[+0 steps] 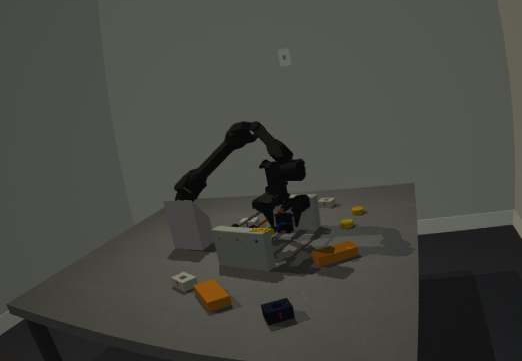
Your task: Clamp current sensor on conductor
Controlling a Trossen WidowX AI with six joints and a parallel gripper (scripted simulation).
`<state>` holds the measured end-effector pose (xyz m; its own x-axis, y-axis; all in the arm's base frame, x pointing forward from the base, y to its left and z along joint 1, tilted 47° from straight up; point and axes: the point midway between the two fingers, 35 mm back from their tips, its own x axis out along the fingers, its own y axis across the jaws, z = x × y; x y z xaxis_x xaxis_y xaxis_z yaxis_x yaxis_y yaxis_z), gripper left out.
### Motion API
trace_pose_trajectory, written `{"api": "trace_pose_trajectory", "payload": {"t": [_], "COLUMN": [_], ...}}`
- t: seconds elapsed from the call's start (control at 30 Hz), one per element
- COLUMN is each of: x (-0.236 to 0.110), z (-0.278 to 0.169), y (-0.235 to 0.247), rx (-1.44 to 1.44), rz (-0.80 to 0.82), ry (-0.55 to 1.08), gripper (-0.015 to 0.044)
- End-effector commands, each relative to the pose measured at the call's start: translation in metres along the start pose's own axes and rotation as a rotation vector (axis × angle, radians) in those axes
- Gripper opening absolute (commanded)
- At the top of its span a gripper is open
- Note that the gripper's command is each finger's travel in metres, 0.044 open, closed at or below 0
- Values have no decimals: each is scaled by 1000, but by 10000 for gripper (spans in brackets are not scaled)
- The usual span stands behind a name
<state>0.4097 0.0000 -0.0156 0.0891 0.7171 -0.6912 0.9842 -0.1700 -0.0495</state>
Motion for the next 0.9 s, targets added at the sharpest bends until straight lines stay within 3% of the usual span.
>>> {"api": "trace_pose_trajectory", "payload": {"t": [0.0, 0.2, 0.87], "x": [-26, -92, -94], "z": [1, -3, -3], "y": [6, 6, 5], "rx": [-4, -6, -6], "rz": [-2, -34, -35], "ry": [-6, -2, -1], "gripper": [440, 440, 440]}}
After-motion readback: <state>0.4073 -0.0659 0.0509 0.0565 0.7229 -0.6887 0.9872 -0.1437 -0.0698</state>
